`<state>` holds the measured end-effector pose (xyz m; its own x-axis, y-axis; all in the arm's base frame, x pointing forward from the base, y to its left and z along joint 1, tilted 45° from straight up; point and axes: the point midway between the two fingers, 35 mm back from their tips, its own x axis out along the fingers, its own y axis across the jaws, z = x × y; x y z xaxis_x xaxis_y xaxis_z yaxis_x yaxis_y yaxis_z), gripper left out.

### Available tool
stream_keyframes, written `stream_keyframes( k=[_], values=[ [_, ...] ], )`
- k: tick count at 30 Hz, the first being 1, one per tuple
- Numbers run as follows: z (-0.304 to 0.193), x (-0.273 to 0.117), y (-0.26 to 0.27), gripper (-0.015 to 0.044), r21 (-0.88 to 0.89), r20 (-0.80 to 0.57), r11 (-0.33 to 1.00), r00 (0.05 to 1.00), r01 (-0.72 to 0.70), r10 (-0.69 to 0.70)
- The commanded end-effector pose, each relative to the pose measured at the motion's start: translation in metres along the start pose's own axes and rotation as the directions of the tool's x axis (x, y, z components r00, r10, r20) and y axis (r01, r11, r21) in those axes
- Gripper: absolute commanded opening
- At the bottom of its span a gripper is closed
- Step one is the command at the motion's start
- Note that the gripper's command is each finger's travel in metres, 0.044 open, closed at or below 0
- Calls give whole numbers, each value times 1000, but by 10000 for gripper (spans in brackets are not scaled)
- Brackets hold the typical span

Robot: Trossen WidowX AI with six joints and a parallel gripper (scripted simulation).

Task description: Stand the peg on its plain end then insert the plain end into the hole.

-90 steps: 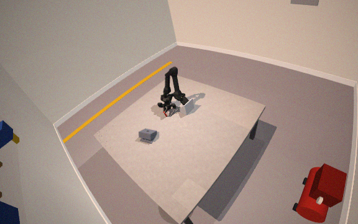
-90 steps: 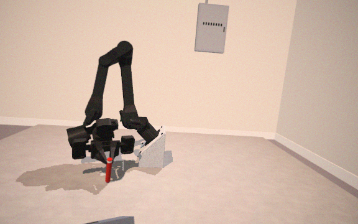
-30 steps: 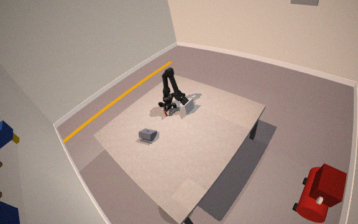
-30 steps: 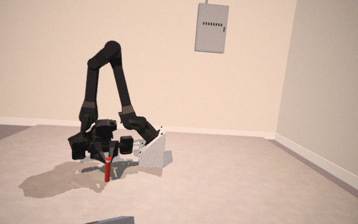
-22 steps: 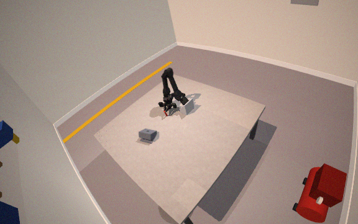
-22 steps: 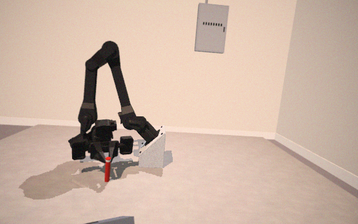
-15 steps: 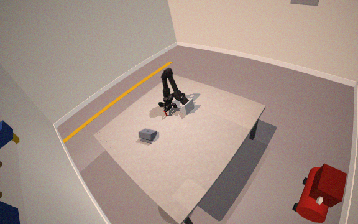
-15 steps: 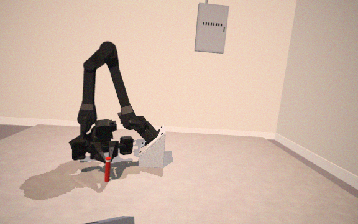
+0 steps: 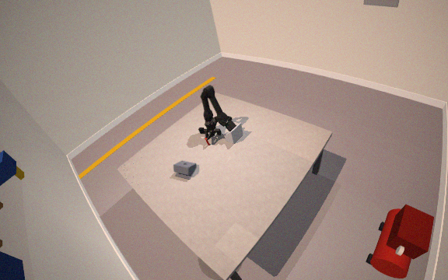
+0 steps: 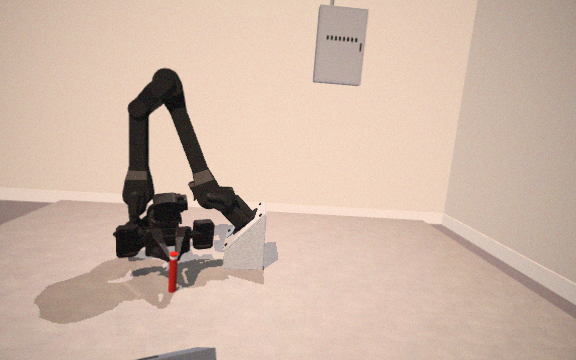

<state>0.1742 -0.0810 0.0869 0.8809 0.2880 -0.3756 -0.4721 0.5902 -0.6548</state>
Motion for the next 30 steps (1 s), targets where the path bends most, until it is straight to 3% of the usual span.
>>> stream_keyframes(
  k=[1, 5, 8, 30],
  values=[
    [-2, -1, 0, 49, 0, -1, 1000, 1000, 0, 0],
    [0, 0, 0, 56, 1, 6, 1000, 1000, 2, -2],
    [0, 0, 0, 130, 0, 7, 1000, 1000, 2, -2],
    [0, 0, 0, 130, 0, 7, 1000, 1000, 2, -2]
  ],
)
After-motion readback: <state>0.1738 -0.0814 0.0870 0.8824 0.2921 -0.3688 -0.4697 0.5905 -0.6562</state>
